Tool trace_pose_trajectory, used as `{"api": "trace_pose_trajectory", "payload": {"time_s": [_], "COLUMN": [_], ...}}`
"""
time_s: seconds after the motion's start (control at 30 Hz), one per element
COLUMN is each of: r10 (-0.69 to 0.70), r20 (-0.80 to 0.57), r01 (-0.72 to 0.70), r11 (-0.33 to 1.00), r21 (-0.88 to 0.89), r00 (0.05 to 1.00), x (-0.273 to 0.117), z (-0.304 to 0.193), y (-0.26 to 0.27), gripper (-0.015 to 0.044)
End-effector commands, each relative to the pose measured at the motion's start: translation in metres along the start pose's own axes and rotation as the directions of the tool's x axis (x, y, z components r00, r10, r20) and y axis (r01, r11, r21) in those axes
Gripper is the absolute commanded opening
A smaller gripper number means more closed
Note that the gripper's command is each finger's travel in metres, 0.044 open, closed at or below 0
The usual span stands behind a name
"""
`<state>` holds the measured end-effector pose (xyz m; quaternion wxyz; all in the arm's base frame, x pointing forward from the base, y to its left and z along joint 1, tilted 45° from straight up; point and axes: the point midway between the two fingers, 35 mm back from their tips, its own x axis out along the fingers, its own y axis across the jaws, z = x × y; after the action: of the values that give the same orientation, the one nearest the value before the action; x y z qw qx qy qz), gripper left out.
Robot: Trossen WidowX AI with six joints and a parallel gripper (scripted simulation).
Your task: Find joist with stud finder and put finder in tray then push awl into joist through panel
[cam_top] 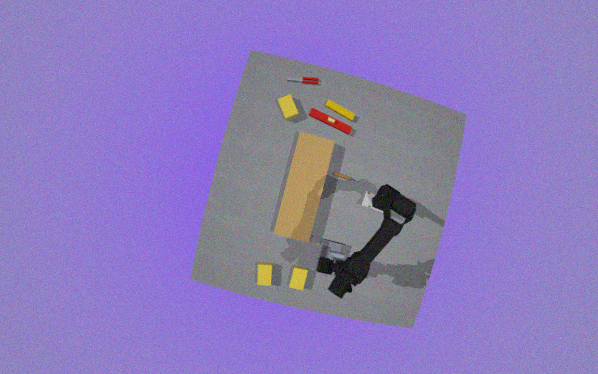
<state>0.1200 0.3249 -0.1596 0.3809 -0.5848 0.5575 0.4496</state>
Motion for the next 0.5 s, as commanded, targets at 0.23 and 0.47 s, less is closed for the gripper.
{"api": "trace_pose_trajectory", "payload": {"time_s": [0.23,0.47], "r10": [0.003,0.003], "r20": [0.005,0.005], "r01": [-0.003,-0.003], "r11": [1.0,1.0], "r21": [-0.003,-0.003], "r00": [1.0,1.0], "x": [0.018,0.03], "z": [-0.006,-0.012], "y": [-0.001,-0.001], "gripper": [0.0,0.0]}}
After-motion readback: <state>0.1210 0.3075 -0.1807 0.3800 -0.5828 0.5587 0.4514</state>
